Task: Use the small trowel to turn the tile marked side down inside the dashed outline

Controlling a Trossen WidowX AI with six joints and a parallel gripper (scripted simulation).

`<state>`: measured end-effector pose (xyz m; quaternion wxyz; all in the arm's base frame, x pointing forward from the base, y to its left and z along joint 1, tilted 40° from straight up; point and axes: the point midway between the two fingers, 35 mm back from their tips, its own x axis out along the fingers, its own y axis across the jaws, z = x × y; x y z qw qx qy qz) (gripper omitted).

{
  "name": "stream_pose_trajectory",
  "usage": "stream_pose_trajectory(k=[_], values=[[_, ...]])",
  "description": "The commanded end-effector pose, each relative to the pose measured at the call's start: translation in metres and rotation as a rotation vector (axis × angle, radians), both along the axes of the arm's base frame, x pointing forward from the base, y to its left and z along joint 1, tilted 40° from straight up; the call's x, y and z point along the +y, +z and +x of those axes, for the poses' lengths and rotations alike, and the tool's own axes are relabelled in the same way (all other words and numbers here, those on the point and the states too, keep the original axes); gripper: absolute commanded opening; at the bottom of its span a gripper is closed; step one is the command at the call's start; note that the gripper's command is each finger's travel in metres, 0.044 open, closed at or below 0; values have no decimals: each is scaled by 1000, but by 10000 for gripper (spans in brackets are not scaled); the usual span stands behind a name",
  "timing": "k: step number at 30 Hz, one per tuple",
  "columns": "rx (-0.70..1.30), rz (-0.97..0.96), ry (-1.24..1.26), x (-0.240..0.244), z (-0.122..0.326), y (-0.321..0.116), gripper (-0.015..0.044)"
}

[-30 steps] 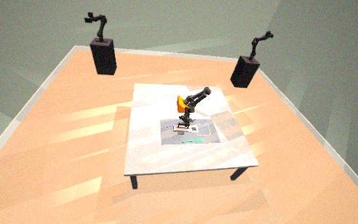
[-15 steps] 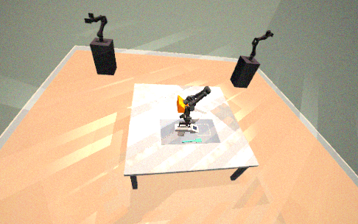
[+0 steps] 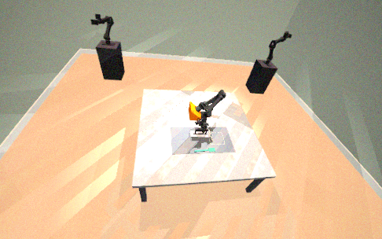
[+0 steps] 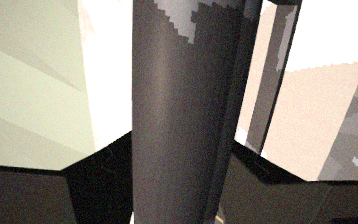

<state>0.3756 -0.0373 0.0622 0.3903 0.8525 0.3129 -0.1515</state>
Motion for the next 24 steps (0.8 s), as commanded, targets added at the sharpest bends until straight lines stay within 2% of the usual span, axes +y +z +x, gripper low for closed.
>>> stream_pose_trajectory(k=[1, 15, 24], values=[[-17, -7, -8, 5, 4, 16, 0], [-17, -6, -8, 26, 4, 29, 0], [-13, -11, -6, -13, 5, 19, 0]])
